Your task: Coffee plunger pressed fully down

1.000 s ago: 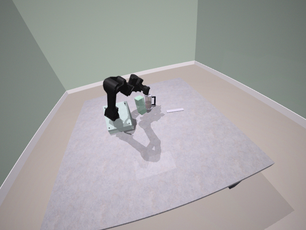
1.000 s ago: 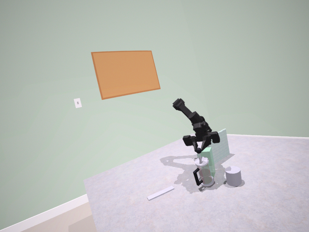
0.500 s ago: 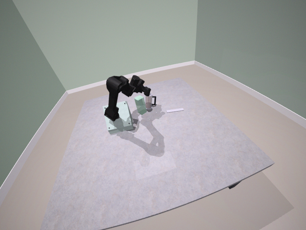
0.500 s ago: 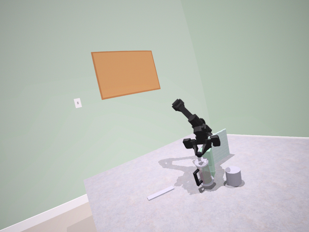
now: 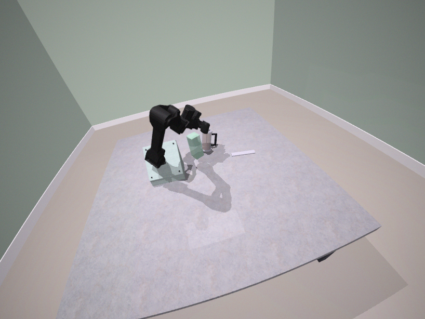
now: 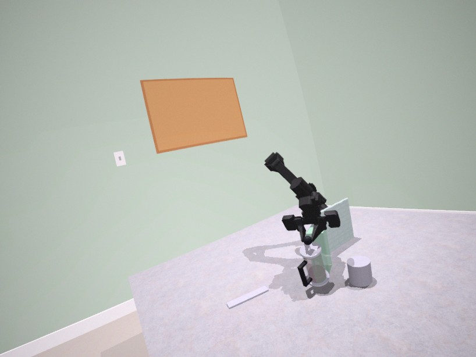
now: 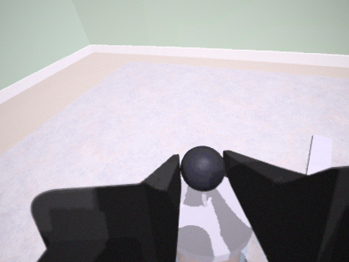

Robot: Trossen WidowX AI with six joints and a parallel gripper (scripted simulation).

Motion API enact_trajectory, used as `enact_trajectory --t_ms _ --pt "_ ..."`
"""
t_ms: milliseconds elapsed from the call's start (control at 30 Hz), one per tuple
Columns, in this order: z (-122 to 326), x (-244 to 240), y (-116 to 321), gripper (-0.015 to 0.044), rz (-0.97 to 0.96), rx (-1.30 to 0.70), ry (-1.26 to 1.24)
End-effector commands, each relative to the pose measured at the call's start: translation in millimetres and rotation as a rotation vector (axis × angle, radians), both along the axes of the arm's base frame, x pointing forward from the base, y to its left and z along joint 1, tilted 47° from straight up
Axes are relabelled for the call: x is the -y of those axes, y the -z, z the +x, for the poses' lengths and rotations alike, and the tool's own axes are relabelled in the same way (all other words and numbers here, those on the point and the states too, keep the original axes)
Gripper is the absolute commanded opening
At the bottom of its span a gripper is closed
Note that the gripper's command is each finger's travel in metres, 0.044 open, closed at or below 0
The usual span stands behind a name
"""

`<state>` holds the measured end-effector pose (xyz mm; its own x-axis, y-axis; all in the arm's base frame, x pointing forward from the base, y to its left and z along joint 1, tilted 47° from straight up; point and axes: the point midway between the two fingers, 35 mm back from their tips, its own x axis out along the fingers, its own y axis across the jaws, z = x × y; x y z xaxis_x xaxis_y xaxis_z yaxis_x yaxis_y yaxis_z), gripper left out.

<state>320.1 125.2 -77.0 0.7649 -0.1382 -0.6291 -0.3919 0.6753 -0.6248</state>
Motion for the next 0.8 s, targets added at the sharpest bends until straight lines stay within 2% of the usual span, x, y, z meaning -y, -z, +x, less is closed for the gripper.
enact_trajectory --t_ms 0,767 --pt "-2.6 8.2 6.9 0.0117 -0.035 -0.023 0.013" --pt "1.9 5.7 9.0 0.0117 -0.034 -0.023 0.013"
